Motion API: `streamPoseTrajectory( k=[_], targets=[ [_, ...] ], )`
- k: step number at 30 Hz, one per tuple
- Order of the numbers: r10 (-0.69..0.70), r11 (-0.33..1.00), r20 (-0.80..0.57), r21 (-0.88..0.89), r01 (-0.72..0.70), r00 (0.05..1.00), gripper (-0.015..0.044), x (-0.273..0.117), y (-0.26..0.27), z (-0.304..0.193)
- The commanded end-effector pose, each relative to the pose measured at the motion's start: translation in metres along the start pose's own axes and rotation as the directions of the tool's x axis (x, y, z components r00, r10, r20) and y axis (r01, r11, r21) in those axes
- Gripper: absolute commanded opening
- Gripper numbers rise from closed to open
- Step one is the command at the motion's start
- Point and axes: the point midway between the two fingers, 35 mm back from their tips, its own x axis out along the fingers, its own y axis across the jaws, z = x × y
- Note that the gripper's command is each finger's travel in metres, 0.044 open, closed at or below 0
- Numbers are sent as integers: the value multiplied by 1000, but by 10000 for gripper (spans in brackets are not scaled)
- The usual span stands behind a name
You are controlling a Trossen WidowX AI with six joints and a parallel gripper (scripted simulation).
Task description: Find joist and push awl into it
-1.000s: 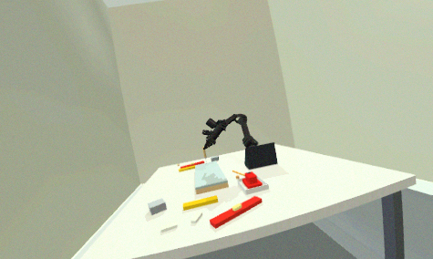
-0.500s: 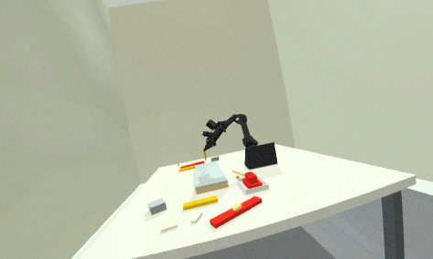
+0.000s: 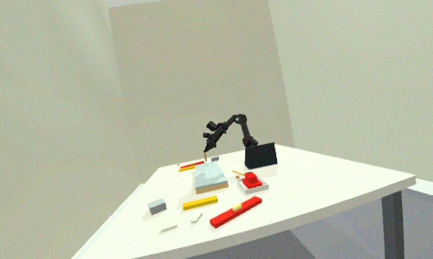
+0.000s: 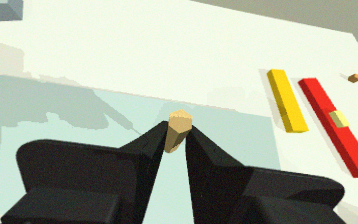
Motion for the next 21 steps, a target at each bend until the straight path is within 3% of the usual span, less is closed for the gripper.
streamPoseTrajectory(
  k=[1,21],
  targets=[
    [6,1000,-1,-8,-6,1000,0,4,2,-6],
    [4,1000,0,-9,-4,1000,0,21,1,-26]
  ],
)
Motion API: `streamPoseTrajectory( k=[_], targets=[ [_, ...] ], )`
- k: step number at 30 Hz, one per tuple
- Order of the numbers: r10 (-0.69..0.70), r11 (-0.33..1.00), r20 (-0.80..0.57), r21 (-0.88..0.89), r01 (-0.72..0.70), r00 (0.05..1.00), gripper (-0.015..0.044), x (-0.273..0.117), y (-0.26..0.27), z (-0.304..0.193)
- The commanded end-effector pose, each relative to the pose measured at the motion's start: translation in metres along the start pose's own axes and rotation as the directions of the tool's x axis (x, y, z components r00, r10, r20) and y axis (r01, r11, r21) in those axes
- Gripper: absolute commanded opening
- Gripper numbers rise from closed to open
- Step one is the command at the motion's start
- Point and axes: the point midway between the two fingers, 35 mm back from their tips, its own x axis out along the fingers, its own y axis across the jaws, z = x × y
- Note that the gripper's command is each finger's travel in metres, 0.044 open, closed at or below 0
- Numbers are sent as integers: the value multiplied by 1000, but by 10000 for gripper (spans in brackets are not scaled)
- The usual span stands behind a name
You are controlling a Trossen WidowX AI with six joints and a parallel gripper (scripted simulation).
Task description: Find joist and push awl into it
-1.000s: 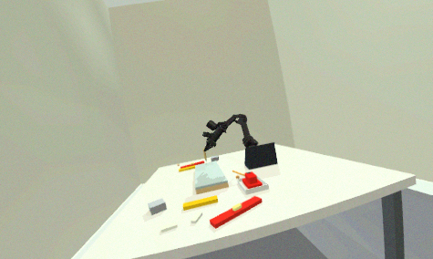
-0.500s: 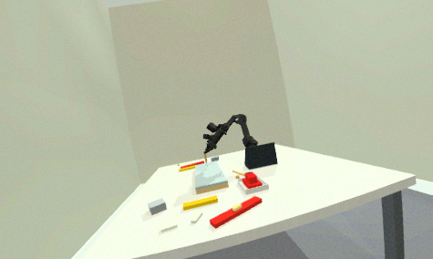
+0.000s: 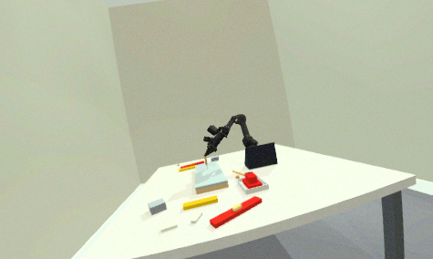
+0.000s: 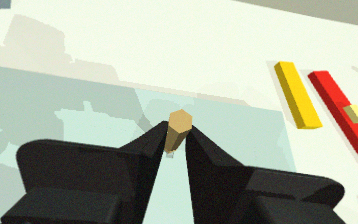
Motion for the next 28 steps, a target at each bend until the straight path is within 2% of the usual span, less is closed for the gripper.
streamPoseTrajectory(
  k=[1,28],
  targets=[
    [5,1000,-5,-11,-6,1000,0,1,2,-5],
    [0,1000,-2,-2,0,1000,0,1,0,-3]
  ],
)
